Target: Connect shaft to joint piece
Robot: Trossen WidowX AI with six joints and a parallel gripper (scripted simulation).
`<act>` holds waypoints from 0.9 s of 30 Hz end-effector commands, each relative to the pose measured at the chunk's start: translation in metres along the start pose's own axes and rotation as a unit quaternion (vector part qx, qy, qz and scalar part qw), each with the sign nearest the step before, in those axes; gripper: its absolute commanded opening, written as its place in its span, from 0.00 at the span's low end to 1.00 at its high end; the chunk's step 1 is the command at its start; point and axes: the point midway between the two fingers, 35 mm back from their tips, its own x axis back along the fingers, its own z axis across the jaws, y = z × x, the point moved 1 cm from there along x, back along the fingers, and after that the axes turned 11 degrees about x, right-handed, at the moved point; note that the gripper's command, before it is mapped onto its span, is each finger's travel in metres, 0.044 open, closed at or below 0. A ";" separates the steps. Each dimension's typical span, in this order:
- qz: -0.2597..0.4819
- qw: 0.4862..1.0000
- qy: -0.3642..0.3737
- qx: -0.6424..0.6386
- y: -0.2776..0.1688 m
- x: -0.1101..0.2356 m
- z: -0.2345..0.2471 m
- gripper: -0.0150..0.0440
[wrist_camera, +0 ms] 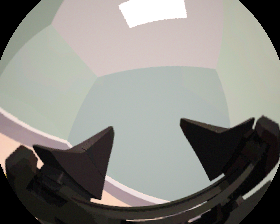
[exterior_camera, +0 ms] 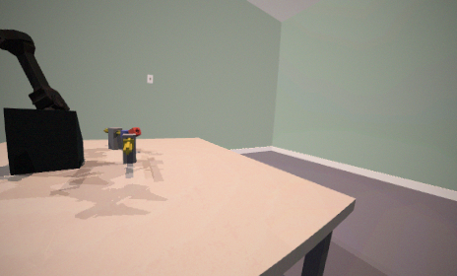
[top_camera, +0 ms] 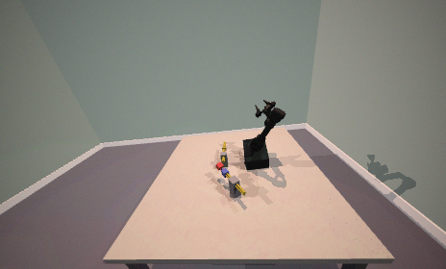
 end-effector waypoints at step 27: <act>0.064 0.981 0.163 -0.089 0.006 -0.118 0.092 1.00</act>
